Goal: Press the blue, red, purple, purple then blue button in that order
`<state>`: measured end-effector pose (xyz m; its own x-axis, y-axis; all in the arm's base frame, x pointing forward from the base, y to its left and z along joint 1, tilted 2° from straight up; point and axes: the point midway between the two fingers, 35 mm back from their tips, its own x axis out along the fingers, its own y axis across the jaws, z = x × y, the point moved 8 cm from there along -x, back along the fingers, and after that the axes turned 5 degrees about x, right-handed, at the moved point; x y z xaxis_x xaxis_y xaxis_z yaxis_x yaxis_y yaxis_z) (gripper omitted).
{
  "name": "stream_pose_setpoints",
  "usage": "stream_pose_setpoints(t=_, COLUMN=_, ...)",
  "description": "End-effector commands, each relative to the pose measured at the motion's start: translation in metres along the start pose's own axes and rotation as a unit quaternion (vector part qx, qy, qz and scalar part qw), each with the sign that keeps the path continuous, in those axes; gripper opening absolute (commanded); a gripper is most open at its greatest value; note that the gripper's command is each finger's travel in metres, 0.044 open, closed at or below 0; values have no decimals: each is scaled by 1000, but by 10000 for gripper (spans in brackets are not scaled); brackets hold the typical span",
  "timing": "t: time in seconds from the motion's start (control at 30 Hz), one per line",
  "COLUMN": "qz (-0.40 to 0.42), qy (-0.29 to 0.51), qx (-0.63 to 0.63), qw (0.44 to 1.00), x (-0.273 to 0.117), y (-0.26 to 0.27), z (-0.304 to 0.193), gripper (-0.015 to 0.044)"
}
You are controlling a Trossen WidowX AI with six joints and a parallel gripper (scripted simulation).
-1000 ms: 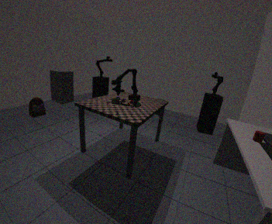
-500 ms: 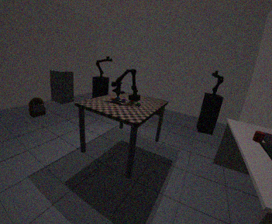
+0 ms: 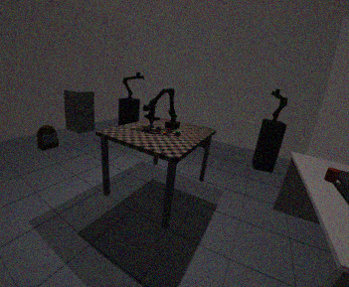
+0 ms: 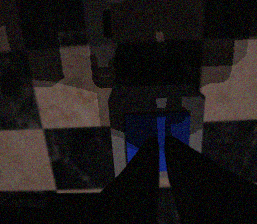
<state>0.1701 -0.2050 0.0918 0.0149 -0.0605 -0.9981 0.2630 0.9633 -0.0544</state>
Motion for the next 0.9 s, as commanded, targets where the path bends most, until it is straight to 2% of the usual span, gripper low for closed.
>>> stream_pose_setpoints(t=0.0, qz=2, qy=0, qx=-2, qw=1000, x=1, y=0, z=0, gripper=20)
stream_pose_setpoints(t=0.13, qz=2, qy=0, qx=-2, qw=1000, x=-32, y=0, z=0, gripper=20)
stream_pose_setpoints(t=0.27, qz=2, qy=0, qx=-2, qw=1000, x=-34, y=0, z=0, gripper=20)
stream_pose_setpoints(t=0.4, qz=5, qy=-1, qx=-2, qw=1000, x=-40, y=25, z=21, gripper=125)
stream_pose_setpoints(t=0.73, qz=13, qy=-2, qx=-2, qw=1000, x=-62, y=150, z=72, gripper=387)
stream_pose_setpoints(t=0.87, qz=16, qy=-2, qx=-2, qw=1000, x=-72, y=207, z=74, gripper=400)
